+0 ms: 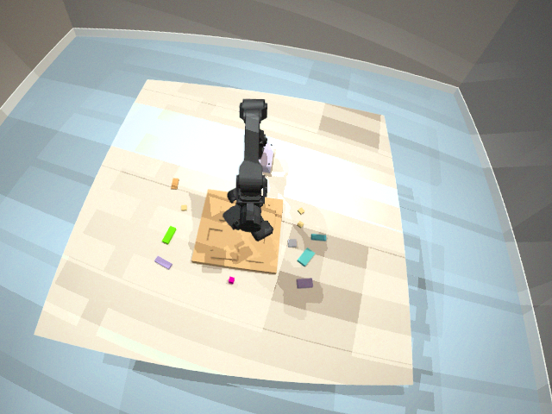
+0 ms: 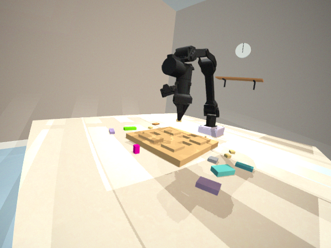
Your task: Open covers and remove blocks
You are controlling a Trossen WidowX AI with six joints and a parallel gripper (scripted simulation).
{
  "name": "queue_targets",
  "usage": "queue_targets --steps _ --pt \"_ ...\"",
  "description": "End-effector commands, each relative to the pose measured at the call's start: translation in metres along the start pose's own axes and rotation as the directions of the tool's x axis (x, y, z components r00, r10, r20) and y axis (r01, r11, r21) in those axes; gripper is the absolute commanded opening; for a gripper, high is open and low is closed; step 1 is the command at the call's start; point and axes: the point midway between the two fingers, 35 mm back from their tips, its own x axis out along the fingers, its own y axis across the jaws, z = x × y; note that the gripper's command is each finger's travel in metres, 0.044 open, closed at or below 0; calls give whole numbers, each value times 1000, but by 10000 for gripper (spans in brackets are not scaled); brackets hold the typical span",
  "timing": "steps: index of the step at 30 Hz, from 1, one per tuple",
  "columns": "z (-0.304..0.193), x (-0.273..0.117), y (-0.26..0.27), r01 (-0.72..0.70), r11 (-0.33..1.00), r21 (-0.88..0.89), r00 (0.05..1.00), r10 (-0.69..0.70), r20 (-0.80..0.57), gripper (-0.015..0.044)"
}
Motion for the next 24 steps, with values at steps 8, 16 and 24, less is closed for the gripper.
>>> queue_targets --steps 8,16,24 --pt "30 -2 -33 -3 1000 -3 1000 3 1 80" --pt "49 -2 -58 -2 1000 -3 1000 2 1 80" --pt "66 -2 -85 -1 1000 -3 1000 1 2 80"
